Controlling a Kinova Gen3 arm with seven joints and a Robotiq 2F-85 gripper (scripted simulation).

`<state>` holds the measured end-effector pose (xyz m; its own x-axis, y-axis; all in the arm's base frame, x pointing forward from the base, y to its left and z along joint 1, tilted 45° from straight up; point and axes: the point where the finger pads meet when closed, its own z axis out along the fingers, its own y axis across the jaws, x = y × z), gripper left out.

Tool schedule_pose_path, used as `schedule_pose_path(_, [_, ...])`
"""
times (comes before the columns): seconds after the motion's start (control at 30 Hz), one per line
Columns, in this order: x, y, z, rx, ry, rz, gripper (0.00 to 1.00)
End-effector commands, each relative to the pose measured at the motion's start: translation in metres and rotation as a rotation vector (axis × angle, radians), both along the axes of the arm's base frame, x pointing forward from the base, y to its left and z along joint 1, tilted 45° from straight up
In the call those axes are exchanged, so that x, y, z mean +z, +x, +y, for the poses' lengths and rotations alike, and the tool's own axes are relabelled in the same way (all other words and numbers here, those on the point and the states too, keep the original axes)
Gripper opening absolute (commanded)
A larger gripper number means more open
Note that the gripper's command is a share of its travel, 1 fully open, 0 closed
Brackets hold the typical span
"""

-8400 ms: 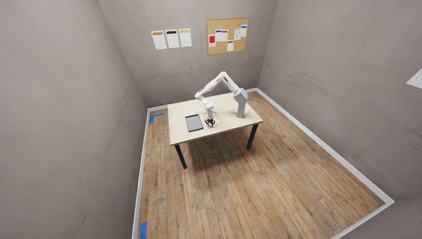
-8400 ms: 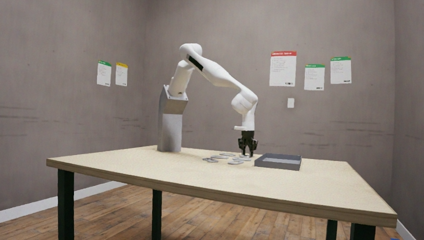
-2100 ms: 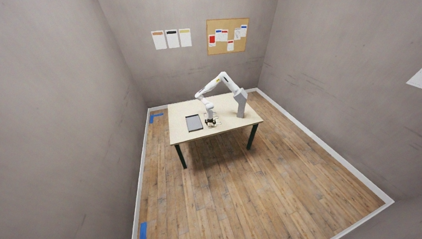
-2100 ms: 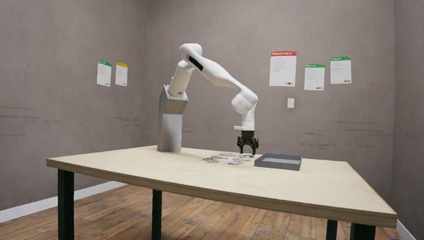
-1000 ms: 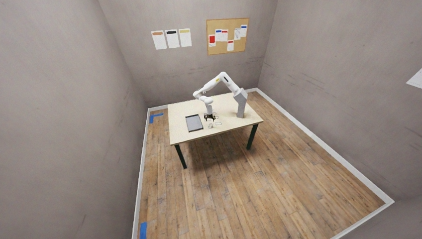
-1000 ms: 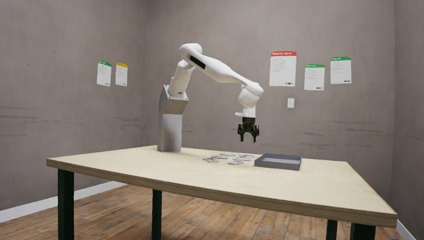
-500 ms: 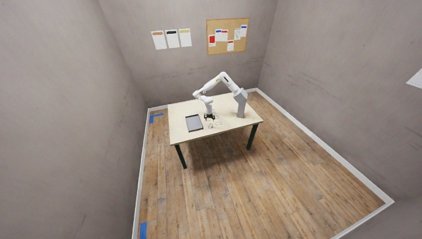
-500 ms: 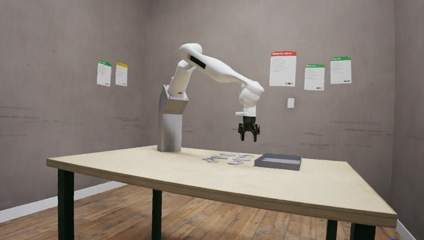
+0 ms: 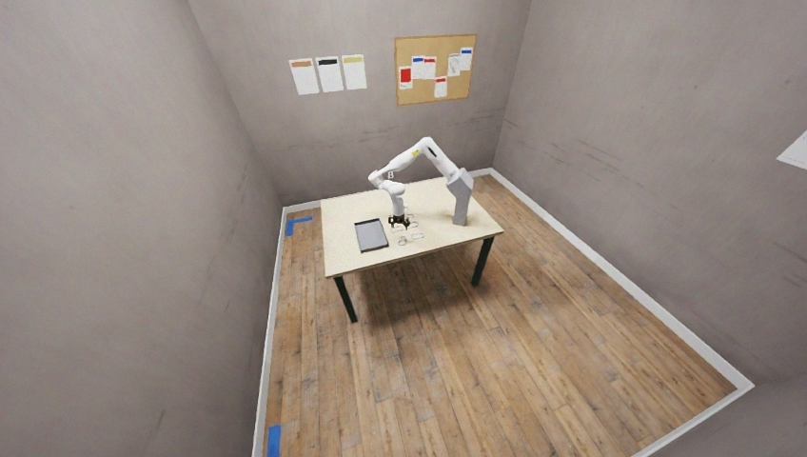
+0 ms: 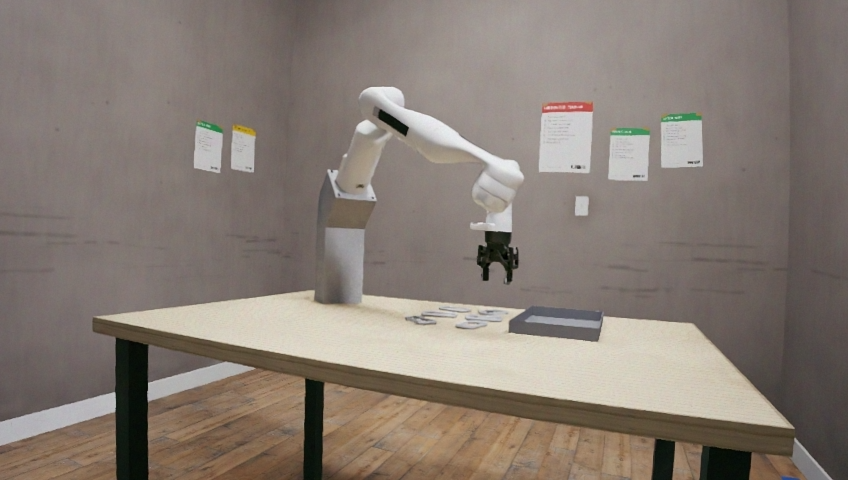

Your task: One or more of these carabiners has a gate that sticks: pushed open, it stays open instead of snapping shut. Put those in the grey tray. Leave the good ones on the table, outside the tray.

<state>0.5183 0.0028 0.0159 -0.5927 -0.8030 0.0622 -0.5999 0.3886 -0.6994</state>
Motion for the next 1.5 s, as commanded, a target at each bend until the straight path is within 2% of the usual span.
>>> schedule_pose_path(0.0, [0.015, 0.001, -0.027, -0.039, 0.015, -0.023, 1.00])
schedule_pose_path(0.27, [0.015, 0.001, -0.027, -0.039, 0.015, -0.023, 1.00])
schedule_pose_path(0.3, [0.040, -0.005, -0.069, -0.116, 0.082, -0.076, 1.00])
schedule_pose_path(0.83, [0.040, -0.005, -0.069, -0.116, 0.082, -0.076, 1.00])
schedule_pose_path(0.87, [0.072, -0.038, -0.046, -0.107, 0.083, -0.073, 1.00])
schedule_pose_path(1.4, [0.072, -0.038, -0.046, -0.107, 0.083, -0.073, 1.00])
schedule_pose_path(1.43, [0.105, -0.070, -0.030, -0.110, 0.084, -0.071, 1.00])
schedule_pose_path(1.47, [0.105, -0.070, -0.030, -0.110, 0.084, -0.071, 1.00])
